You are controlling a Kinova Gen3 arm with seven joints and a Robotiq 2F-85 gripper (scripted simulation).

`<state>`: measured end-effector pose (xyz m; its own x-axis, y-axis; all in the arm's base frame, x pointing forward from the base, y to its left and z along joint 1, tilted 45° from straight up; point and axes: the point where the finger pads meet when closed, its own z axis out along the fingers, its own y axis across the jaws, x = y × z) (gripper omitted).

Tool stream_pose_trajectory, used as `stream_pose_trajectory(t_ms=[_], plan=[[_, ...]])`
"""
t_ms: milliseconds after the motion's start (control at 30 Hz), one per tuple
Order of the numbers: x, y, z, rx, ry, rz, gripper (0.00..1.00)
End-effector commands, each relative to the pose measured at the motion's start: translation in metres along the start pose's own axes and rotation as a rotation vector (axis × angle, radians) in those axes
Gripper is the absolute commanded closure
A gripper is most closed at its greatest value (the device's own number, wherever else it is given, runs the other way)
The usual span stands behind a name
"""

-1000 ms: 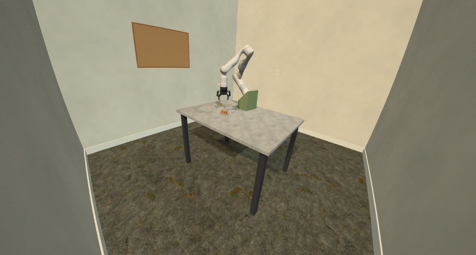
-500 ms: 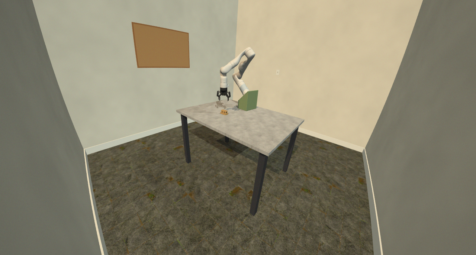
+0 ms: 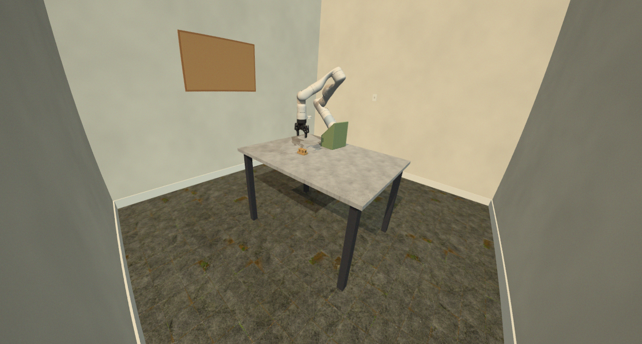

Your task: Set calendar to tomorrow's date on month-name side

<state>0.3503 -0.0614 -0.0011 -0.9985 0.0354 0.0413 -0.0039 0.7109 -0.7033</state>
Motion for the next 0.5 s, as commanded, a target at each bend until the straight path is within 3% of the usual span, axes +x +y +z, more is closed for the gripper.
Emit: stream_pose_trajectory(t_ms=[0, 467], plan=[[0.0008, -0.0022, 0.0031, 0.012, 0.002, 0.038, 0.0], [-0.0009, -0.0013, 0.0101, 0.007, -0.007, 0.547, 0.0]])
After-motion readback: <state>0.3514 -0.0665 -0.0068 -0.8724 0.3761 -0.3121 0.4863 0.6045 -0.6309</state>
